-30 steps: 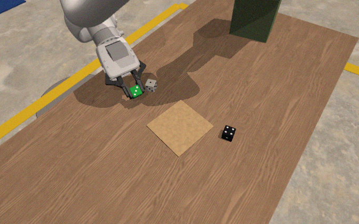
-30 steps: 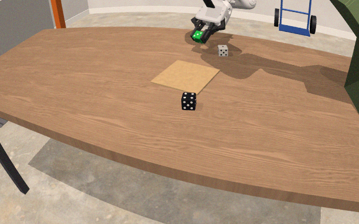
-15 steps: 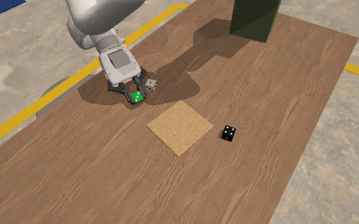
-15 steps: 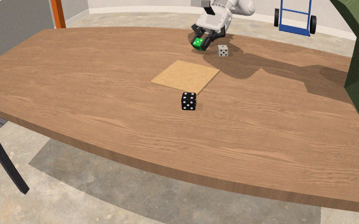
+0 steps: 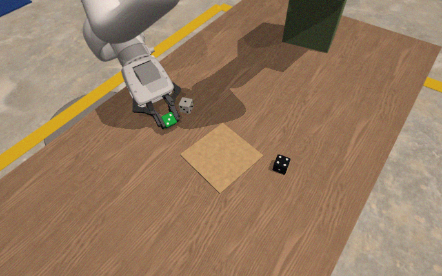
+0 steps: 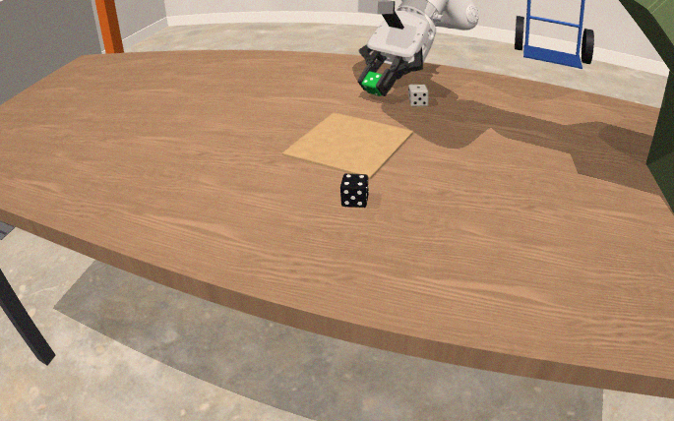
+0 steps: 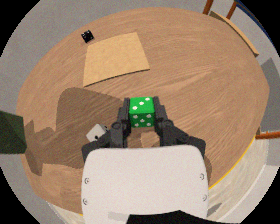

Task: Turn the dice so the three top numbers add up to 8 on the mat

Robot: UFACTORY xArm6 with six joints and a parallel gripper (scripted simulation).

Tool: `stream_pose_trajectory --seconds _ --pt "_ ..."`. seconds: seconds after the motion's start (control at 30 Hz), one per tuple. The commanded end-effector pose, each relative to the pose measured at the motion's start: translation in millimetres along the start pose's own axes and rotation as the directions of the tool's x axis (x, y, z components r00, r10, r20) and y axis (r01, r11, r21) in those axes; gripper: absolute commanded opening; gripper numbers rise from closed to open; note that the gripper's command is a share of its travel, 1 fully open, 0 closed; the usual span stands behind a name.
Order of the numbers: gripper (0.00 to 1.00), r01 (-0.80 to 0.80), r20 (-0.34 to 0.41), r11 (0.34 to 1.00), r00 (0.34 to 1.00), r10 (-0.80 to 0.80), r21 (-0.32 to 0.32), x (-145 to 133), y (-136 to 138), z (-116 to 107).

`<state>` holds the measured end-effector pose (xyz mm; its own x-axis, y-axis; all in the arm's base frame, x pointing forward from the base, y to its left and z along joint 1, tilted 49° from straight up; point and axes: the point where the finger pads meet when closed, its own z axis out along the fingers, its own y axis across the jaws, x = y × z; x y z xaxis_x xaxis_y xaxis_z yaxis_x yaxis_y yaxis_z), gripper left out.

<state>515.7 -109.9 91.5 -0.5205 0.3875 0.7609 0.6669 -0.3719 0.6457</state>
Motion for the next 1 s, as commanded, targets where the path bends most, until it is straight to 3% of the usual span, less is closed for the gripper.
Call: stream_pose_trajectory --seconds 0.0,0.97 --pt "0.27 0.002 0.000 1.000 1.000 -0.002 -0.001 0.3 0.9 -0.8" --pt "0.27 0.002 0.000 1.000 1.000 -0.002 -0.001 -2.0 0.9 0.8"
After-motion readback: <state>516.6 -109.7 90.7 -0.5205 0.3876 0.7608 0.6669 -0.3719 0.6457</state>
